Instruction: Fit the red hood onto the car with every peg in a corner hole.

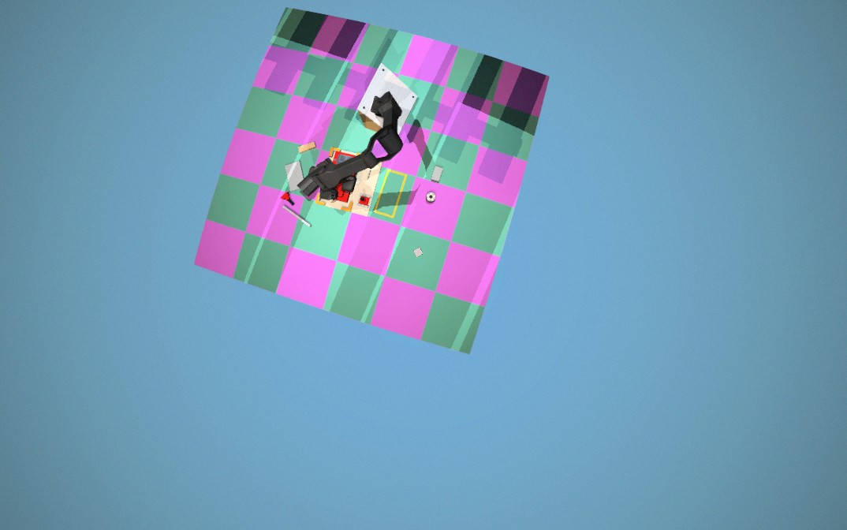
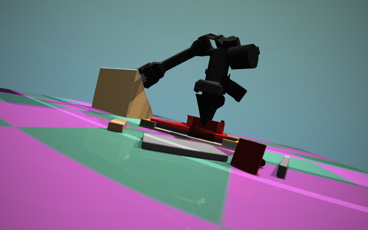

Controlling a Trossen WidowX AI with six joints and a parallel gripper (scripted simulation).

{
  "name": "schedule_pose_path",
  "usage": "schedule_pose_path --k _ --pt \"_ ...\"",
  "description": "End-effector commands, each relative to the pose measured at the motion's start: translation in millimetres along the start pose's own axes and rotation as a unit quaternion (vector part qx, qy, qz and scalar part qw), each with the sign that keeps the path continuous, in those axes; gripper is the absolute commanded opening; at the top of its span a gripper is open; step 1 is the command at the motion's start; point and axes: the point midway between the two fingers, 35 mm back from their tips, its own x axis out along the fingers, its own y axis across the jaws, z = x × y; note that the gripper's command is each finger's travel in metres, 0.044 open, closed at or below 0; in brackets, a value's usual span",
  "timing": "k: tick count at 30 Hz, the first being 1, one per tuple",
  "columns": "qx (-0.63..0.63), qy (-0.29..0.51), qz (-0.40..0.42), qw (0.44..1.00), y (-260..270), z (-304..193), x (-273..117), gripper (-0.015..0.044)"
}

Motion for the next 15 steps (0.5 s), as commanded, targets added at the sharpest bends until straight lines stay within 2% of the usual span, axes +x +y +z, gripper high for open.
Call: schedule_pose_path --k 1,4,9,15 --pt "0.000 0.000 0.000 1.000 -0.1 0.0 -0.2 0.0368" --pt "0.000 0.000 0.000 1.000 -0.1 0.0 -0.2 0.0440" --pt "0.000 0.000 -0.001 1.000 -0.5 0.6 -6.6 0.0440" --pt "0.000 -0.002 -0.004 1.000 -0.6 0.4 -62.7 0.0440"
